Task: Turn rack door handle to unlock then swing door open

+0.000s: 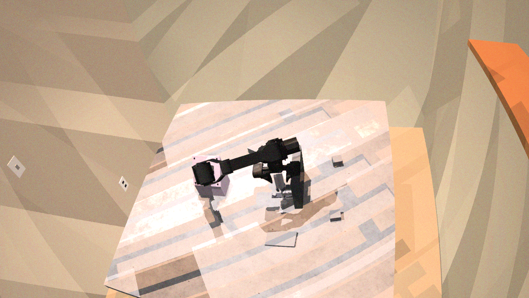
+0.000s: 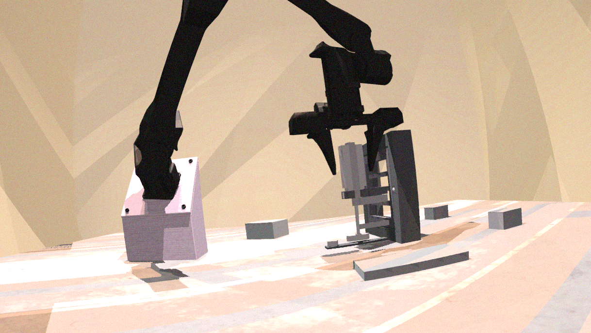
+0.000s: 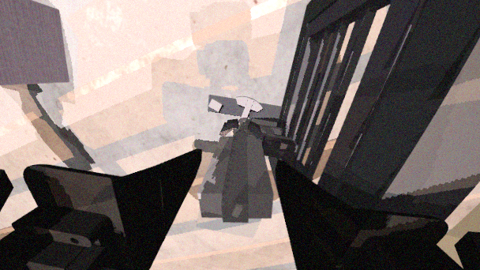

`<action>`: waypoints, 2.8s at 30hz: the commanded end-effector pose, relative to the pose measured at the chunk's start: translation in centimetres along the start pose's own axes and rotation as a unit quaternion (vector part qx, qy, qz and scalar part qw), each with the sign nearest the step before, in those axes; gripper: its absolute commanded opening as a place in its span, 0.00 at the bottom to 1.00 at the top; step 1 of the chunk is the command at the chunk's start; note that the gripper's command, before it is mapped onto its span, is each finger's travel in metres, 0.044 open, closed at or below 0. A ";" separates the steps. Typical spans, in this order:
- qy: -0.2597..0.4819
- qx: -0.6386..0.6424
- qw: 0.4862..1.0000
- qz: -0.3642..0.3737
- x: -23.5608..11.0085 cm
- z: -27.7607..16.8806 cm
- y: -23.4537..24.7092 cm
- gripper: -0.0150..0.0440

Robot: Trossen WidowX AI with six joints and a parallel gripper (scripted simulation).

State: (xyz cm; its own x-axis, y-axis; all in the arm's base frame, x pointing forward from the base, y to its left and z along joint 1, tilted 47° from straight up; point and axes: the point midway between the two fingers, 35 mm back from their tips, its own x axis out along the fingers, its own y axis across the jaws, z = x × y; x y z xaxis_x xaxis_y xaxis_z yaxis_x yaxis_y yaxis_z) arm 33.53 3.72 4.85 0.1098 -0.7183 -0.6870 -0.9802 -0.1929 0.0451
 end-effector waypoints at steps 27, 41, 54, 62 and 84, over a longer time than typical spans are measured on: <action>-0.001 -0.080 0.997 0.001 0.0 0.0 0.0 0.52; -0.001 -0.080 0.997 0.001 0.0 0.0 0.0 0.37; -0.001 -0.055 0.998 0.001 0.0 0.1 0.2 0.29; -0.001 0.023 1.000 0.001 0.0 0.4 0.7 0.29; -0.002 0.221 0.975 0.002 0.0 2.1 3.2 0.29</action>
State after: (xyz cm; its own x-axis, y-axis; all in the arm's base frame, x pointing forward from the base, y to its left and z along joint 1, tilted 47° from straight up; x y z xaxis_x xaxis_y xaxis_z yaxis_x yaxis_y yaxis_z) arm 30.21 4.35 3.60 0.1003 -0.7241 -0.6824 -0.9749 0.0655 -0.2127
